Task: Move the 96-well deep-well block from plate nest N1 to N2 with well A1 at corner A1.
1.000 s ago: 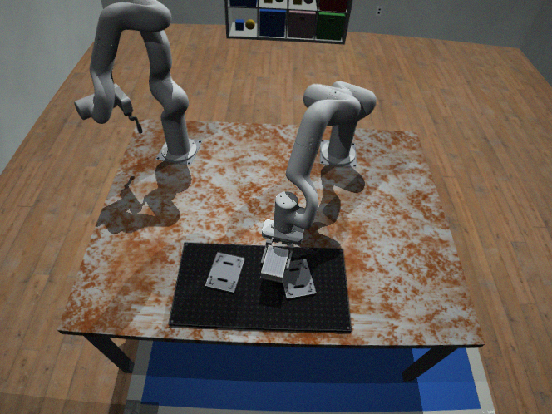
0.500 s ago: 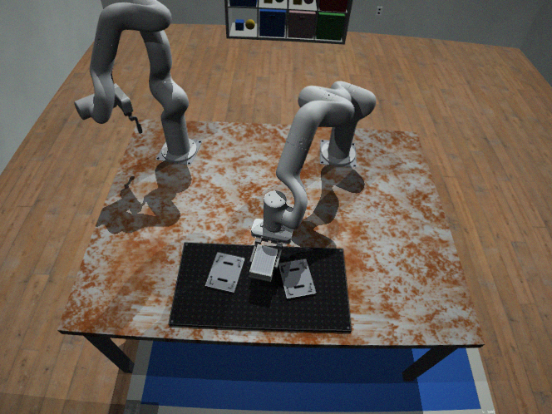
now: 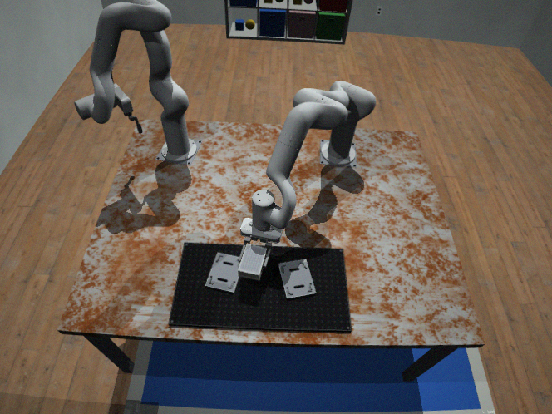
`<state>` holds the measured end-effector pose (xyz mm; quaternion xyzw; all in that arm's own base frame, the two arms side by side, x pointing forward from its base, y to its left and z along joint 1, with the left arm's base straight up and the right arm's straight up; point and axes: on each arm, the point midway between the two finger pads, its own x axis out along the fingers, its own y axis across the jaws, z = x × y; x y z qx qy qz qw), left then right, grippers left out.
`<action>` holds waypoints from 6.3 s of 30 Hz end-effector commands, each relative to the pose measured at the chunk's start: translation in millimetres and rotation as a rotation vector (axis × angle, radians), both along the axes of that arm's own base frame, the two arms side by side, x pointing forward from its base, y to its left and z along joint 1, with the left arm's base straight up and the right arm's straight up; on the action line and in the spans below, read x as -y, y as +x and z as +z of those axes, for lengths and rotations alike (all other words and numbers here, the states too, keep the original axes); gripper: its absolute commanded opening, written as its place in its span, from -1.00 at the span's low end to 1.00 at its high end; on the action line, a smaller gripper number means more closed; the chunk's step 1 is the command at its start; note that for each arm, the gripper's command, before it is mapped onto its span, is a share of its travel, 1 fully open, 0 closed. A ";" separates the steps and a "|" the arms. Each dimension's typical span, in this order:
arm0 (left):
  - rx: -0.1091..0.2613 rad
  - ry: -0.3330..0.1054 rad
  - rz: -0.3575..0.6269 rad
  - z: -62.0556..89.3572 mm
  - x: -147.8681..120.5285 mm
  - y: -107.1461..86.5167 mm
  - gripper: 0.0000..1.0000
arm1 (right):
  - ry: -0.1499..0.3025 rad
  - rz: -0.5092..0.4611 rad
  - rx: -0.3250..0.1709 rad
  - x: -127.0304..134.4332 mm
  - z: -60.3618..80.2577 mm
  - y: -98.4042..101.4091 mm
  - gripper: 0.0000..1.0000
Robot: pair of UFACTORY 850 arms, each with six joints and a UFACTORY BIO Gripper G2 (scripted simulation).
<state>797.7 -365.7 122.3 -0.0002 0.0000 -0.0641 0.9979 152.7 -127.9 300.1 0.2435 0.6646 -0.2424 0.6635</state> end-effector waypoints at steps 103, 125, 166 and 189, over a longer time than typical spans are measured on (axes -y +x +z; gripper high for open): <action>0.002 -0.001 0.000 -41.5 115.0 2.8 -1.00 | -0.001 0.000 0.001 0.3 0.3 0.4 1.00; 0.002 -0.001 0.000 -66.1 115.1 3.0 -1.00 | -0.001 0.000 0.001 0.3 0.3 0.4 1.00; 0.002 -0.001 0.000 -66.1 115.0 2.9 -1.00 | -0.001 0.000 0.001 0.3 0.3 0.4 1.00; 0.002 -0.001 0.000 -66.5 114.9 2.8 -1.00 | -0.001 0.000 0.001 0.3 0.3 0.4 1.00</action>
